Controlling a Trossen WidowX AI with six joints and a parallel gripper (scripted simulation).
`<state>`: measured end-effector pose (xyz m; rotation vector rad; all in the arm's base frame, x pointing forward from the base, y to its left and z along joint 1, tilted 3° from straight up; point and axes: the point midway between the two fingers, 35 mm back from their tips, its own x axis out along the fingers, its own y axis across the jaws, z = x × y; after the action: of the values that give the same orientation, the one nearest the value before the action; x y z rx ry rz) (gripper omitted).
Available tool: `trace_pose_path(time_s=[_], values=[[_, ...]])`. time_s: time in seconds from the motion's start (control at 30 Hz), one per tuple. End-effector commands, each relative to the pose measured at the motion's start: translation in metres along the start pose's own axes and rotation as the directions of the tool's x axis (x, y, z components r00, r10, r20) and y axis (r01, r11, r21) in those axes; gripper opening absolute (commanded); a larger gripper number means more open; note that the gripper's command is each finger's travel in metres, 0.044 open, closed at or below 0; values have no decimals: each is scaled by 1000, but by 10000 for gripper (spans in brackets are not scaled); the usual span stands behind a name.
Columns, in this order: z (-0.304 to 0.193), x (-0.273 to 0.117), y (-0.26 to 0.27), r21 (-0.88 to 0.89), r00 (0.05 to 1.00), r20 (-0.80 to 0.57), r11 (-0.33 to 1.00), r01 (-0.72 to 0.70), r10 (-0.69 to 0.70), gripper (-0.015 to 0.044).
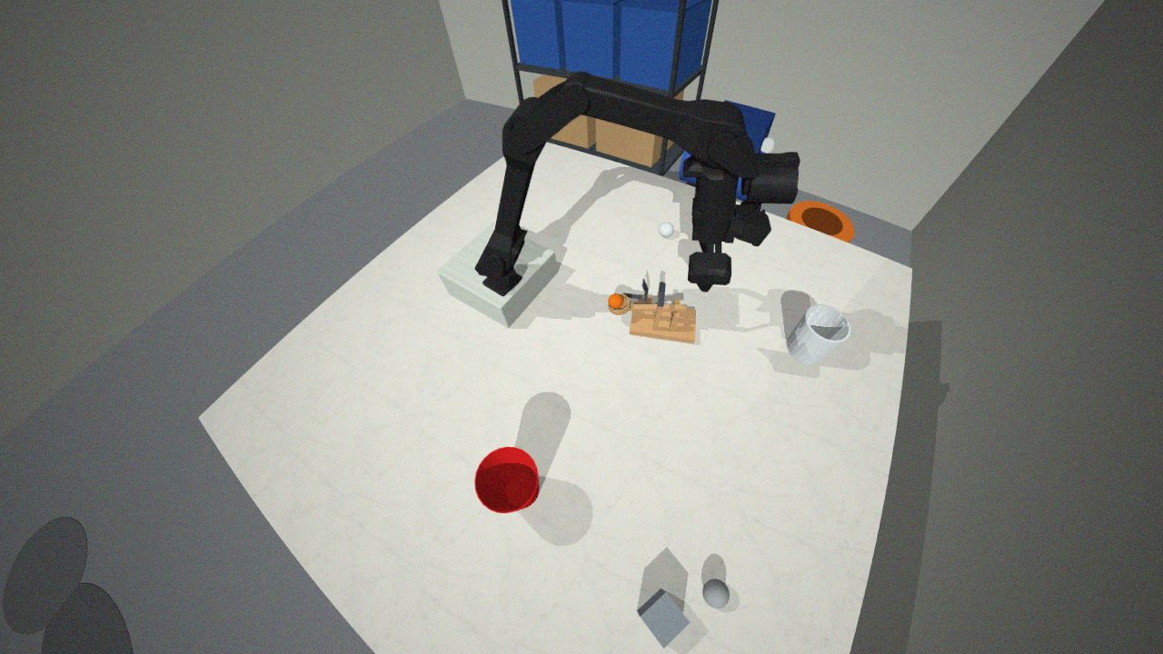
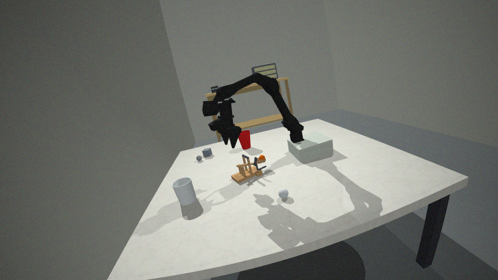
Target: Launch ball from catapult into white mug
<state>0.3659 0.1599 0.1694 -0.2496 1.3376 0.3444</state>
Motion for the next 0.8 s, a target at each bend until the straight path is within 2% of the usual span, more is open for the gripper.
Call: trace_pose_path(time_s=[0.0, 0.23, 0.47, 0.77], values=[[34, -4, 1, 10, 995, 102, 1000, -11, 10, 440], [104, -26, 2, 9, 943, 332, 1000, -29, 24, 440], [165, -56, 2, 2, 842, 538, 999, -44, 36, 440], [173, -59, 2, 1, 831, 556, 999, -45, 37, 440]])
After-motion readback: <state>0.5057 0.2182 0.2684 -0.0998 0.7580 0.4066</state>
